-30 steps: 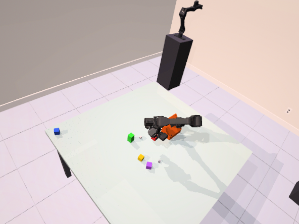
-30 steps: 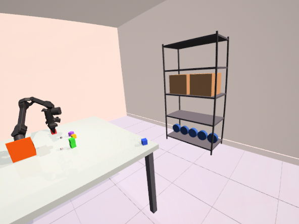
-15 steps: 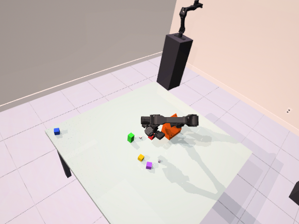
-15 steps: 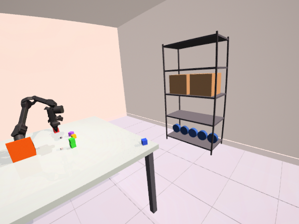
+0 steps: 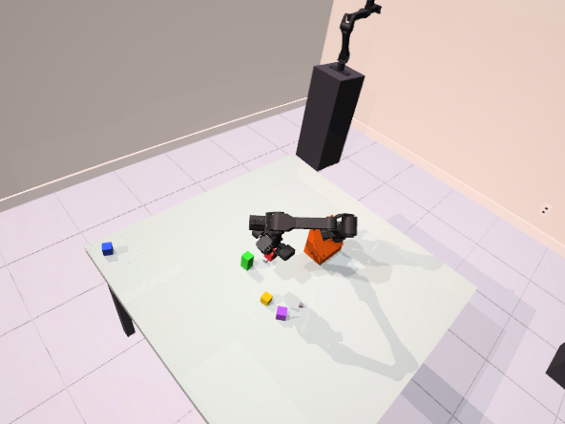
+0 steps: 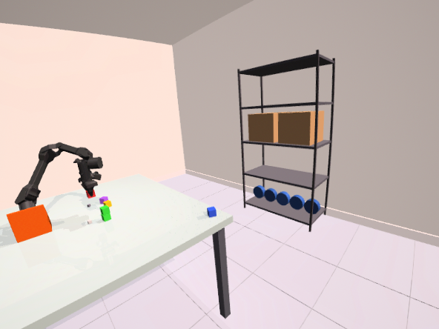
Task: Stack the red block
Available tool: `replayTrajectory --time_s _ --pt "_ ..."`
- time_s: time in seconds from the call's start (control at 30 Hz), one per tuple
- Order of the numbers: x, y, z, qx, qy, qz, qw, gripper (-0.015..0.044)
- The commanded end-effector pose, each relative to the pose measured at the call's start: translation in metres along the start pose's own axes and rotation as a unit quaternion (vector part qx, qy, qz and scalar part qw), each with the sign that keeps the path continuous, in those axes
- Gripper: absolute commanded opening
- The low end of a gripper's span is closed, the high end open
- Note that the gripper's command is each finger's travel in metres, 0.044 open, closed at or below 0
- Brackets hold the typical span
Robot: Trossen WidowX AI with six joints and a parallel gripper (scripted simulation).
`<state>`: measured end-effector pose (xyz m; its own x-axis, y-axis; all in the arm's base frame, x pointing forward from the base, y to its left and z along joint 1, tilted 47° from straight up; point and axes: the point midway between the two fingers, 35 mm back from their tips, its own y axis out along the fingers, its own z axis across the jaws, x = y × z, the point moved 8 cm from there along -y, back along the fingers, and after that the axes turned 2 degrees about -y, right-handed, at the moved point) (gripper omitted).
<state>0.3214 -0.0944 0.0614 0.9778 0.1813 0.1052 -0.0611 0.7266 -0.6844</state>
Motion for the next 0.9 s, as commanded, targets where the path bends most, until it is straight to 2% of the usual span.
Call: replayTrajectory --time_s 0.0,0.6,0.87 --pt "0.006 -0.002 -0.015 -0.003 -0.003 -0.001 1.000 0.0000" --pt "0.028 0.007 -0.090 -0.004 -0.005 -0.001 1.000 0.0000" --pt "0.028 0.021 -0.093 -0.004 -0.005 -0.002 1.000 0.0000"
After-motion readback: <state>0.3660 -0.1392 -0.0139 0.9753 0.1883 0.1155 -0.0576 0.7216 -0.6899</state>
